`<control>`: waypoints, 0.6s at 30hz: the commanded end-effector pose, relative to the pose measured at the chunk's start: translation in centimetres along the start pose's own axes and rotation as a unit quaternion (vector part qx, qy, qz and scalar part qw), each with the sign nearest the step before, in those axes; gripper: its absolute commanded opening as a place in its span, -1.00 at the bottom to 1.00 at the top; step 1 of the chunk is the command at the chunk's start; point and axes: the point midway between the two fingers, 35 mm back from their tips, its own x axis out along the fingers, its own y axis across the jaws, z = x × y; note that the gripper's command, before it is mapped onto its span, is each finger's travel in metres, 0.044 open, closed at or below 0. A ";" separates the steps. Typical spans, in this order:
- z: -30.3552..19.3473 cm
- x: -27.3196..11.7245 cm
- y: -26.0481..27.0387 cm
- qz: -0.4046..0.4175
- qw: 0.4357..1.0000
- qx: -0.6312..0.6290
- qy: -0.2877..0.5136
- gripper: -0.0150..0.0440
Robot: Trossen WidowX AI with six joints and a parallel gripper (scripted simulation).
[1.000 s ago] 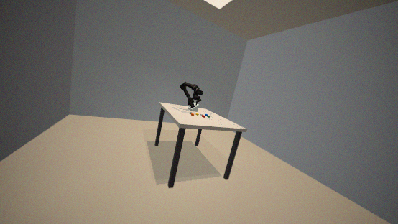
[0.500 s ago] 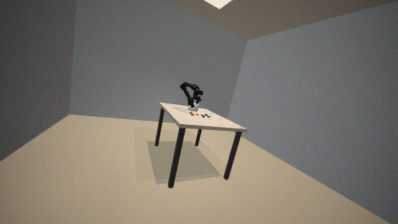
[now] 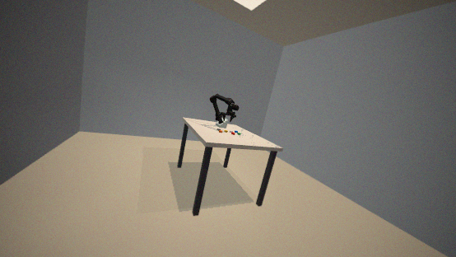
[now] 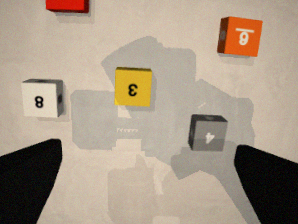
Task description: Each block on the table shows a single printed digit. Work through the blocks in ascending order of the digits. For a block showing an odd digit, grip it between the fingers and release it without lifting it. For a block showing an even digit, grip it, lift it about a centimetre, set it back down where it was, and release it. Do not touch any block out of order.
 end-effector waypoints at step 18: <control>-0.3 -0.2 9.7 0.004 1.000 0.003 -0.002 0.86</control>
